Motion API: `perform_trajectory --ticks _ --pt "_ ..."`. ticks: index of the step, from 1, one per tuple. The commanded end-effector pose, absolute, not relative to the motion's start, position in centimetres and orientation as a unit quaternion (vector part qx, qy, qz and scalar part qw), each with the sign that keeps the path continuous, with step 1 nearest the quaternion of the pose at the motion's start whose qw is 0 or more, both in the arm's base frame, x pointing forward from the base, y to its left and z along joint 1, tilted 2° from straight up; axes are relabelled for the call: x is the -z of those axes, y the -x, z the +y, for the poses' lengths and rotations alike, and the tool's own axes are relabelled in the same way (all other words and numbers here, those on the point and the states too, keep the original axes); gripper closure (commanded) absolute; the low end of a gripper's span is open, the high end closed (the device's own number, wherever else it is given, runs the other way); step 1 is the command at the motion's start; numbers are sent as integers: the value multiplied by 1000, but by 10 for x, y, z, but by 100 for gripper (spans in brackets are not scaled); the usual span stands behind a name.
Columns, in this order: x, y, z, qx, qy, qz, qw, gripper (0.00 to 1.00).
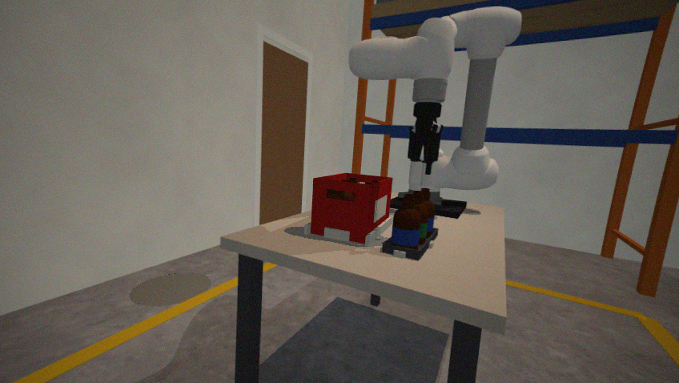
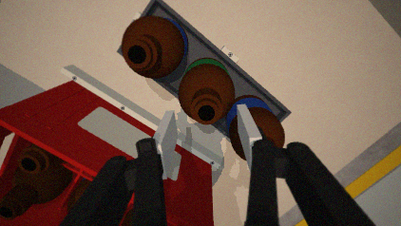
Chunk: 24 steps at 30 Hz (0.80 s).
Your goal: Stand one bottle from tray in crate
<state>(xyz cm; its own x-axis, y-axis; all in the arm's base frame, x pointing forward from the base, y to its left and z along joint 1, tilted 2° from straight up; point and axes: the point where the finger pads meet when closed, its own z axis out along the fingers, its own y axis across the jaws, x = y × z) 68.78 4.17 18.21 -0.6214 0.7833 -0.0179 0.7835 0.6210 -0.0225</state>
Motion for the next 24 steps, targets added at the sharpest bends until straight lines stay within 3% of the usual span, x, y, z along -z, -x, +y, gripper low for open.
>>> perform_trajectory --ticks 1,24 --pt "-182 -688 42 14 -435 900 3 62" --pt "-168 -688 41 14 -435 900 3 62"
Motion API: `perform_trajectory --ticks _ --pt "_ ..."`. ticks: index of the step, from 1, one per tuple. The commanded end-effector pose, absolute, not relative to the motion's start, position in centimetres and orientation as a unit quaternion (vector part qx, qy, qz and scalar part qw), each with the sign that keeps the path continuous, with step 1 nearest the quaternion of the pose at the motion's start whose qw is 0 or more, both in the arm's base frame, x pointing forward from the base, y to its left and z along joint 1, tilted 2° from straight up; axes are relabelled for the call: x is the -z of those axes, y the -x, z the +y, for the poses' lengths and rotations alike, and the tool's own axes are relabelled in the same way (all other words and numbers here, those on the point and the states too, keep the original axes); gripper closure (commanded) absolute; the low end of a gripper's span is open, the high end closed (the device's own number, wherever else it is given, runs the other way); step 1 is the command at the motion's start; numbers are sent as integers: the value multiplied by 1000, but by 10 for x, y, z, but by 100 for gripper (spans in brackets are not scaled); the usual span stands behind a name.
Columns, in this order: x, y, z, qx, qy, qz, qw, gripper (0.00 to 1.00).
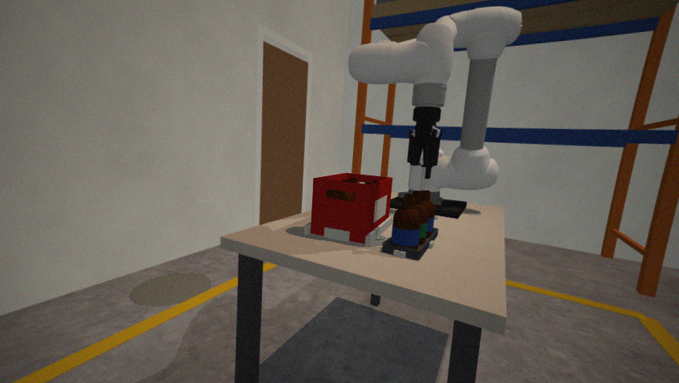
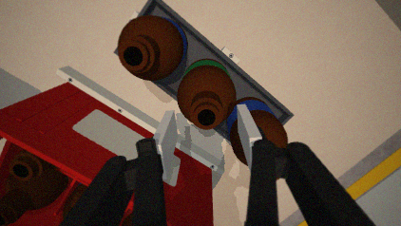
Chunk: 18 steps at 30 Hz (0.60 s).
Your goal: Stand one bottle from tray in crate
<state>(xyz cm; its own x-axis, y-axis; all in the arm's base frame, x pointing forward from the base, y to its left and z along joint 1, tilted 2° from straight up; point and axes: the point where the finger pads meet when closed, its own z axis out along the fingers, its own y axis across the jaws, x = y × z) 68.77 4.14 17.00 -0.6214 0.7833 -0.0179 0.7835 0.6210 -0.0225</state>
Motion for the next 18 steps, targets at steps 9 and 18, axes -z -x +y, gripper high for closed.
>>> perform_trajectory --ticks 9,18 --pt "-159 -688 41 14 -435 900 3 62" --pt "-149 -688 41 14 -435 900 3 62"
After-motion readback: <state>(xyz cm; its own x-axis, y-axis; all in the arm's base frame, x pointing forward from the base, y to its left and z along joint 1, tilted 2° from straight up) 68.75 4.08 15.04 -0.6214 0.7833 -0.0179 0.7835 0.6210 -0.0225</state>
